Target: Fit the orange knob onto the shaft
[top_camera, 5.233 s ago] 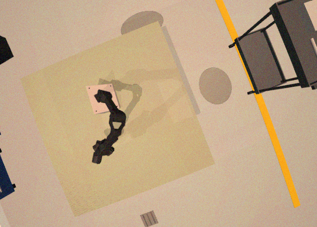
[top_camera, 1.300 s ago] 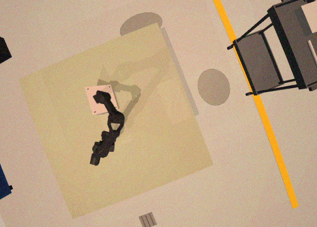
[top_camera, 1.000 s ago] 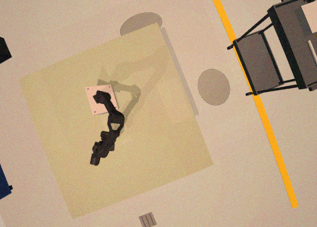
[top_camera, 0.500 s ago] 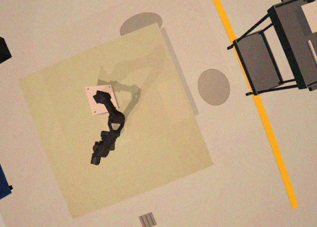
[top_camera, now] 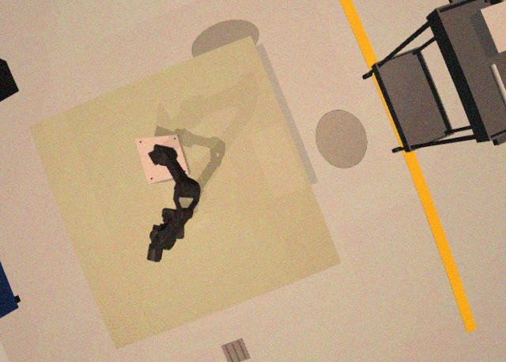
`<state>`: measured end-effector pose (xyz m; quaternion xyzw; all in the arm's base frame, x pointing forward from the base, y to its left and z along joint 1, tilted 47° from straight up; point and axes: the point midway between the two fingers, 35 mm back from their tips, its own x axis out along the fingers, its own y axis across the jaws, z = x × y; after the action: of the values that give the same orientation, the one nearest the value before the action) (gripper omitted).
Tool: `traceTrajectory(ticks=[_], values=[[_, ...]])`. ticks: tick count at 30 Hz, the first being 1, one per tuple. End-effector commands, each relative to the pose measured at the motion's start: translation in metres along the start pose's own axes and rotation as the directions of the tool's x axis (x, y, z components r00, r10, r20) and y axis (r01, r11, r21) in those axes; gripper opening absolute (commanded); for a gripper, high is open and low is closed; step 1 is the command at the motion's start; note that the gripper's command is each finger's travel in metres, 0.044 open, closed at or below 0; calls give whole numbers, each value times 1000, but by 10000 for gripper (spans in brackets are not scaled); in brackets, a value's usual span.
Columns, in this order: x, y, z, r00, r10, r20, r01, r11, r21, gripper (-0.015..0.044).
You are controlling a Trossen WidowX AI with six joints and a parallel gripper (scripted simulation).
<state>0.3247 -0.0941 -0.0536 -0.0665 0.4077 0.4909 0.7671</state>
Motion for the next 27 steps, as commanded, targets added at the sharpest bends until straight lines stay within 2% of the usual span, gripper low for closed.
traceTrajectory(ticks=[1, 7, 23, 24, 27], values=[[0, 0, 0, 1000, 0, 0, 0, 1000, 0, 0], [0, 0, 0, 1000, 0, 0, 0, 1000, 0, 0], [0, 0, 0, 1000, 0, 0, 0, 1000, 0, 420], [0, 0, 0, 1000, 0, 0, 0, 1000, 0, 440], [0, 0, 0, 1000, 0, 0, 0, 1000, 0, 440]])
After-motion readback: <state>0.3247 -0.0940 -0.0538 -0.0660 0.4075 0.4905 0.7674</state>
